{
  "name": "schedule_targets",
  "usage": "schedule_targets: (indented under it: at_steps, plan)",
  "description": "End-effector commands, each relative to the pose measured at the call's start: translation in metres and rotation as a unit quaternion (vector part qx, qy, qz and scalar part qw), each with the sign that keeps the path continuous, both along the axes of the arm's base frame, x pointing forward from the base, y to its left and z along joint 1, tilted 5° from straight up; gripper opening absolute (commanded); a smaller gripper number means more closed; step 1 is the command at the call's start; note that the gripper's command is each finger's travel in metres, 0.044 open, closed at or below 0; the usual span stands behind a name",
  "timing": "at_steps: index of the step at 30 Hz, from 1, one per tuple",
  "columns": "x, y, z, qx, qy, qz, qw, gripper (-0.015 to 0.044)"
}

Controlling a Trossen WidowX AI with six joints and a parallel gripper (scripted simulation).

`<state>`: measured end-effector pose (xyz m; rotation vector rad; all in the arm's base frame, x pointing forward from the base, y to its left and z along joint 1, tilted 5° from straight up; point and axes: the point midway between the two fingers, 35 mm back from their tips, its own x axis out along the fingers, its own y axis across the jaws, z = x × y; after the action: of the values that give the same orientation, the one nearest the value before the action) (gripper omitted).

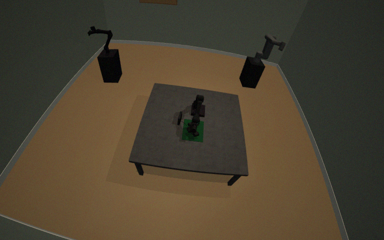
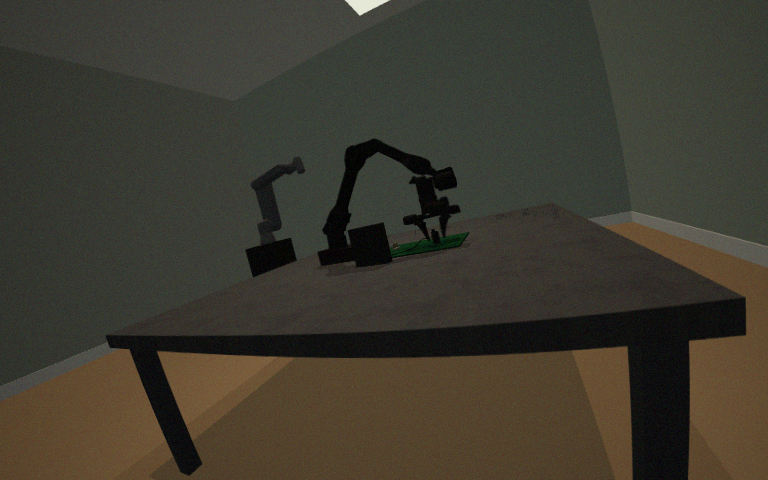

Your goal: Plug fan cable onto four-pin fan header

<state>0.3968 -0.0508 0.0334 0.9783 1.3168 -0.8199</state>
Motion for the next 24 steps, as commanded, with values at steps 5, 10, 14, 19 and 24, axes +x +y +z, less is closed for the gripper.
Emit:
schedule_targets:
  at_steps: [5,10,14,19,24]
  plan:
    - [0.0,0.0,0.001,0.0,0.0,0.0,1.0,0.0046]
    - [0.0,-0.001,0.011,0.0,-0.001,-0.001,1.0,0.0]
    - [-0.005,-0.003,0.05,0.001,-0.001,-0.003,1.0,0.0]
    - [-0.005,-0.003,0.048,0.001,-0.001,0.0,1.0,0.0]
    - [-0.014,0.0,0.05,-0.006,-0.004,0.074,0.997,0.0]
